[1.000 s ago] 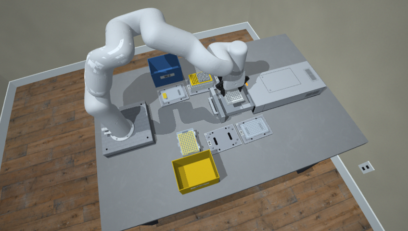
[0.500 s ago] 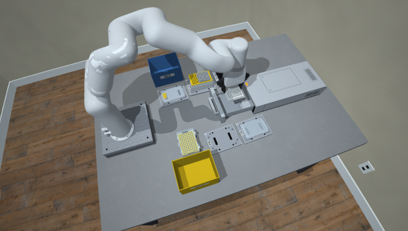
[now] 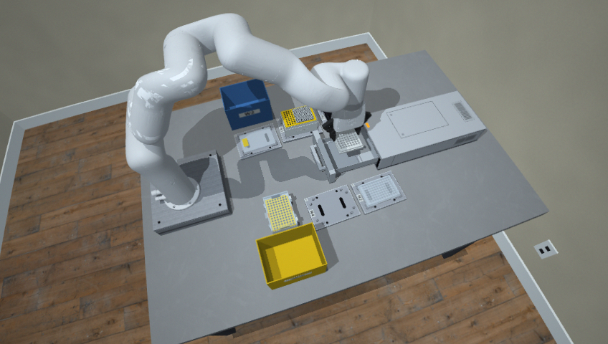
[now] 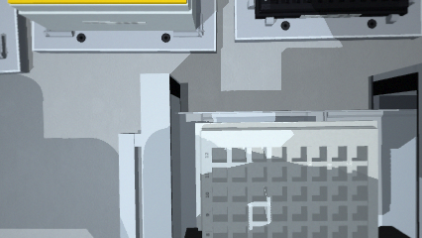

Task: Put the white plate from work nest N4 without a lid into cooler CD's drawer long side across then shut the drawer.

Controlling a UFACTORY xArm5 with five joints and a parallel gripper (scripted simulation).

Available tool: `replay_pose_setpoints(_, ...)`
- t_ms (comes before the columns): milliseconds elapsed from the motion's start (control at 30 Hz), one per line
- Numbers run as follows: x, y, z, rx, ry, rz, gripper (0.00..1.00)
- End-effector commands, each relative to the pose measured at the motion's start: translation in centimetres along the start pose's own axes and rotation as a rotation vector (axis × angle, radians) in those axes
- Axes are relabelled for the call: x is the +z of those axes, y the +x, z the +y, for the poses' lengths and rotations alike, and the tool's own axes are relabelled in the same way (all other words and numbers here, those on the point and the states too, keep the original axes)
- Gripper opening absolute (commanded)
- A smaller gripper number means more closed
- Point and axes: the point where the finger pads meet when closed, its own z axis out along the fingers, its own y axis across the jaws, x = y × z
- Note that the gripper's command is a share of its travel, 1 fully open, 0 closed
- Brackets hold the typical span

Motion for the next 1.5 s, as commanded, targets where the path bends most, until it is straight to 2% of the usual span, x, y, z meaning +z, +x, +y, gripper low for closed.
replay_pose_setpoints(0,0.3,0.0,0.2,0.000,-0.006,-0.005,0.00)
replay_pose_setpoints(1467,7.0,-0.1,0.2,0.000,-0.006,-0.005,0.00)
